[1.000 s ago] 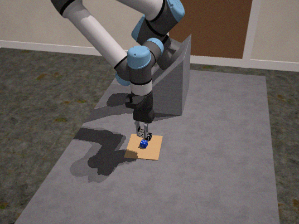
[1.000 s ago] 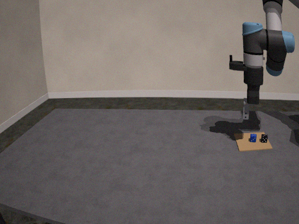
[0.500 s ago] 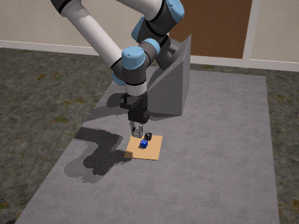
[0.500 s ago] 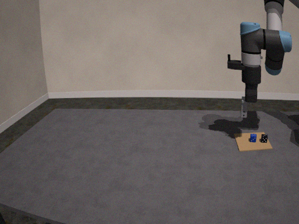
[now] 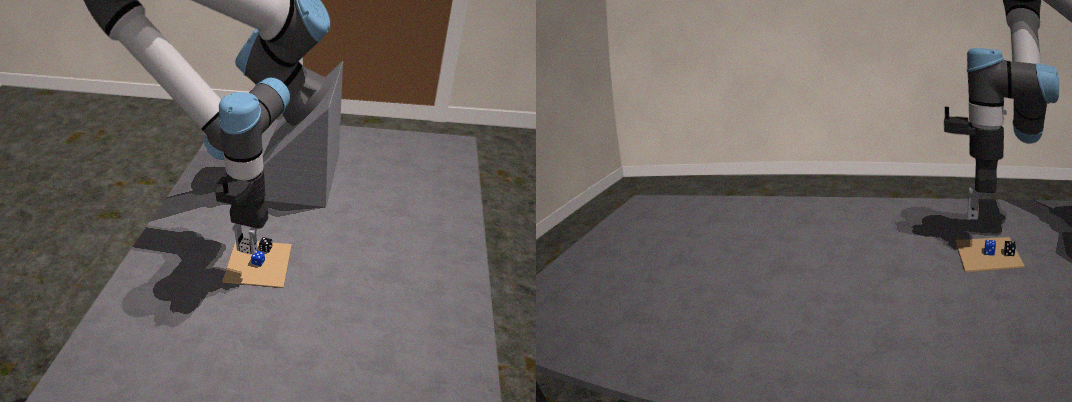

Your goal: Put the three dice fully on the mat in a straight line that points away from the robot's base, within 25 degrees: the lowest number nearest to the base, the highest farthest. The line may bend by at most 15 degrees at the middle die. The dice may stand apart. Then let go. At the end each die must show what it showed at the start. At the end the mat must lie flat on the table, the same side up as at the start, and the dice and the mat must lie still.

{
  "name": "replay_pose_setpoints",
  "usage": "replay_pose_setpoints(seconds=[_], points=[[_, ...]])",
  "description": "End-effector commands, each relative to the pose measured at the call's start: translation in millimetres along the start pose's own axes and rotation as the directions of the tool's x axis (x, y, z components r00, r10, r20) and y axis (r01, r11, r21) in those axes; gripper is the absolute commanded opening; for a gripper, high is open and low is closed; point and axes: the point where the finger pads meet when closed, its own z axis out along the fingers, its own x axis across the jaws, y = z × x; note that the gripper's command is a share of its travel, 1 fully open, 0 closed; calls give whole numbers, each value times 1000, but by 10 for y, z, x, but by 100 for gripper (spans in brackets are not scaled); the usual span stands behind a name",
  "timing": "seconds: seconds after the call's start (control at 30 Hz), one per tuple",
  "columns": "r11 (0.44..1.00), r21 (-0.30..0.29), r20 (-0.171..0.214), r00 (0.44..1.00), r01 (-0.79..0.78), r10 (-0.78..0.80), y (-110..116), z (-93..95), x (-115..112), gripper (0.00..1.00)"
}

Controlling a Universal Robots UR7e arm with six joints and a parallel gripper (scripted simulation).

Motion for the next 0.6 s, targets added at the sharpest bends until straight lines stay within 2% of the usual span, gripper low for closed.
replay_pose_setpoints(seconds=[0.0,0.07,0.13,0.37,0.57], points=[[1000,1,1,1000,0,0,-10,256,-2,49],[1000,3,0,1000,-1,1,-19,353,-1,49],[1000,3,0,1000,-1,1,-19,353,-1,49],[1000,3,0,1000,-1,1,-21,650,-2,49],[1000,3,0,1000,-1,1,-22,767,-3,49]])
